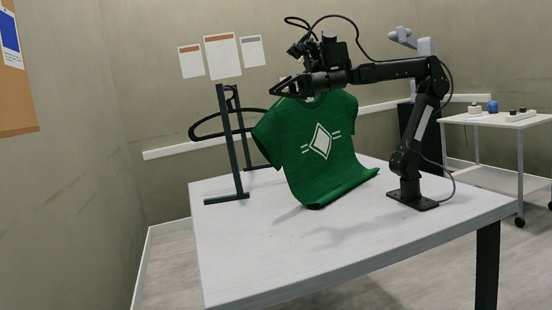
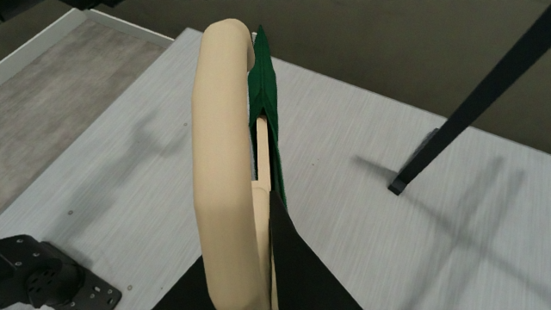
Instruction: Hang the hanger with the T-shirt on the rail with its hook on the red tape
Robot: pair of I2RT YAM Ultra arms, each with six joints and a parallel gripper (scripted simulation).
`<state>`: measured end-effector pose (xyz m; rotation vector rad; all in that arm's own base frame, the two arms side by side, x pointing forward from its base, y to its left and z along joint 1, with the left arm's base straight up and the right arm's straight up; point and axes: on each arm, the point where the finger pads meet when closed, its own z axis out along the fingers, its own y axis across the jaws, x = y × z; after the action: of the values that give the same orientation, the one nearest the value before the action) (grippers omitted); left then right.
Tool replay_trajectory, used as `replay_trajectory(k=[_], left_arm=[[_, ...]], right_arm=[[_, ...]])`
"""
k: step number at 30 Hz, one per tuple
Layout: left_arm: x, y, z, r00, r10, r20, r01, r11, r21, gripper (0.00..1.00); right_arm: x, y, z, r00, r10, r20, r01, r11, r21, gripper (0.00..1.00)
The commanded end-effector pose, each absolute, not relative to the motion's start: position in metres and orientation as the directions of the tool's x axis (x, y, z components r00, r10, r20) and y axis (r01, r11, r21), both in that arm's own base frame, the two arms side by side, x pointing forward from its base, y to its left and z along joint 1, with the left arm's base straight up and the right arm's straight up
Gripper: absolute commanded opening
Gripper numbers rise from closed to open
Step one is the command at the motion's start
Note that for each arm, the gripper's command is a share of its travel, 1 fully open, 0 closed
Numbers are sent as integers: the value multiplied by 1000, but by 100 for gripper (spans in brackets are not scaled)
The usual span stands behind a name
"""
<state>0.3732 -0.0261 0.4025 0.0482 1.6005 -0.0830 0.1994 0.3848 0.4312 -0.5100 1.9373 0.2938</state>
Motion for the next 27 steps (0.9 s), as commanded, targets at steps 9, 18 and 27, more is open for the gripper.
replay_trajectory(k=[9,18,27], left_arm=[[301,-139,461,83,-113,-990,402,913,-70,100],[257,-230,484,101,-165,-981,641,765,-63,100],[208,-315,501,83,-213,-974,825,562,-53,100]], right_arm=[[204,232,444,-359,-64,-931,-184,983,3,1],[205,172,441,-364,-25,-931,-74,997,2,1],[206,150,442,-364,8,-931,-41,999,24,1]])
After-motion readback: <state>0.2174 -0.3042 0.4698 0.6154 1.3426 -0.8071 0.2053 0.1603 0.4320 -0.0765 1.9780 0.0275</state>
